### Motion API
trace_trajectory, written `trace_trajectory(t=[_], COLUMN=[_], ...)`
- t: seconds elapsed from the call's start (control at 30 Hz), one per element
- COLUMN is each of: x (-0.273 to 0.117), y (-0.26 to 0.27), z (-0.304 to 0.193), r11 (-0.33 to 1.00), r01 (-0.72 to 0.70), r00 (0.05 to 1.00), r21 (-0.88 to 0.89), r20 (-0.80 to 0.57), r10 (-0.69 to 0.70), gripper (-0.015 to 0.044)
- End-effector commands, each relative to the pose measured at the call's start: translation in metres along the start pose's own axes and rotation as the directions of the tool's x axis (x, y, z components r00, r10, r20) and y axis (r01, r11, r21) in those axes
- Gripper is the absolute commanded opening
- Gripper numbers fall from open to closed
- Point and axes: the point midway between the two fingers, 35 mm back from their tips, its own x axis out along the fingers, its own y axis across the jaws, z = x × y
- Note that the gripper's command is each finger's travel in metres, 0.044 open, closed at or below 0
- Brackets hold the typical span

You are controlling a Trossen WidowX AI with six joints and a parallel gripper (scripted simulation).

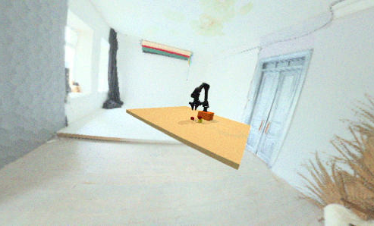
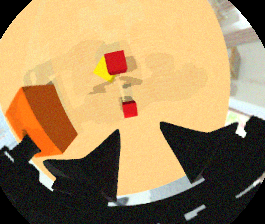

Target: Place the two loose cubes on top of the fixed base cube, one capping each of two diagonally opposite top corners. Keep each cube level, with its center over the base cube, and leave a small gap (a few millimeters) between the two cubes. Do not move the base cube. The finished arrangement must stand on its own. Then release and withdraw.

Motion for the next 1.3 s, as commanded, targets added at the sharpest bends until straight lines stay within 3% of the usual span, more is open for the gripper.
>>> trace_trajectory(t=[0.0,0.1,1.2,1.27], x=[0.031,0.054,0.104,0.104], y=[0.003,0.005,0.006,0.006], z=[-0.002,-0.002,-0.003,-0.003], r11=[1.000,1.000,1.000,1.000], r01=[-0.015,-0.015,-0.016,-0.016], r00=[1.000,1.000,1.000,1.000], r21=[-0.010,-0.010,-0.010,-0.010], r20=[-0.007,-0.007,-0.007,-0.007], r10=[0.015,0.015,0.016,0.016], gripper=[0.0265,0.0265,0.0265,0.0212])
